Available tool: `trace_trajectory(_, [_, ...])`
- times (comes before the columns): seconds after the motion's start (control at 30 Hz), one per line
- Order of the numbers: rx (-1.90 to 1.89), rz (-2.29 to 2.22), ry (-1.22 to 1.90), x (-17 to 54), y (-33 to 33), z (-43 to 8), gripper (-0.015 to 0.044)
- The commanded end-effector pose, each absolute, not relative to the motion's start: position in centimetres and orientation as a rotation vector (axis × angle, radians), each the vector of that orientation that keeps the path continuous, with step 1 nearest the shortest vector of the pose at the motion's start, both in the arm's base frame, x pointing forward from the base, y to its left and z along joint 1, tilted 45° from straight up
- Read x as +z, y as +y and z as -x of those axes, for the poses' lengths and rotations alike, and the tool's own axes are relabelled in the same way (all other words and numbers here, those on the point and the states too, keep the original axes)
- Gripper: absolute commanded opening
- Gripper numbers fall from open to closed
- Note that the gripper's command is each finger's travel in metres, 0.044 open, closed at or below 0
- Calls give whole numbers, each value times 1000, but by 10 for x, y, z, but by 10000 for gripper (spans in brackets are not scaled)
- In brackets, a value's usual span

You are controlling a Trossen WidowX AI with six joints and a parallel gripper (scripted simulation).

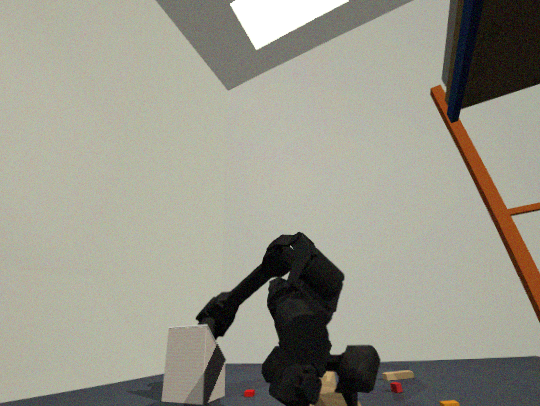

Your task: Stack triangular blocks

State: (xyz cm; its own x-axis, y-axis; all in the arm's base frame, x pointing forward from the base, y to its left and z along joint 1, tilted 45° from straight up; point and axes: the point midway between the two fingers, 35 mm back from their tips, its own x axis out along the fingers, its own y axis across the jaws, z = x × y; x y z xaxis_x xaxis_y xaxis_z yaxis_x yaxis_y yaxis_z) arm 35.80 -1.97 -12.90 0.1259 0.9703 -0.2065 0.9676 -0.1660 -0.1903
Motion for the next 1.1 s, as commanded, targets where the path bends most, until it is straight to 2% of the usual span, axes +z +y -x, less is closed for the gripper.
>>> trace_trajectory(0.0, [441, 2381, -2020, -116, -33, -361, 0])
trace_trajectory(0.63, [466, 2461, -2003, -64, -83, -359, 0])
trace_trajectory(1.07, [106, 2651, -2363, -63, -81, -358, 0])
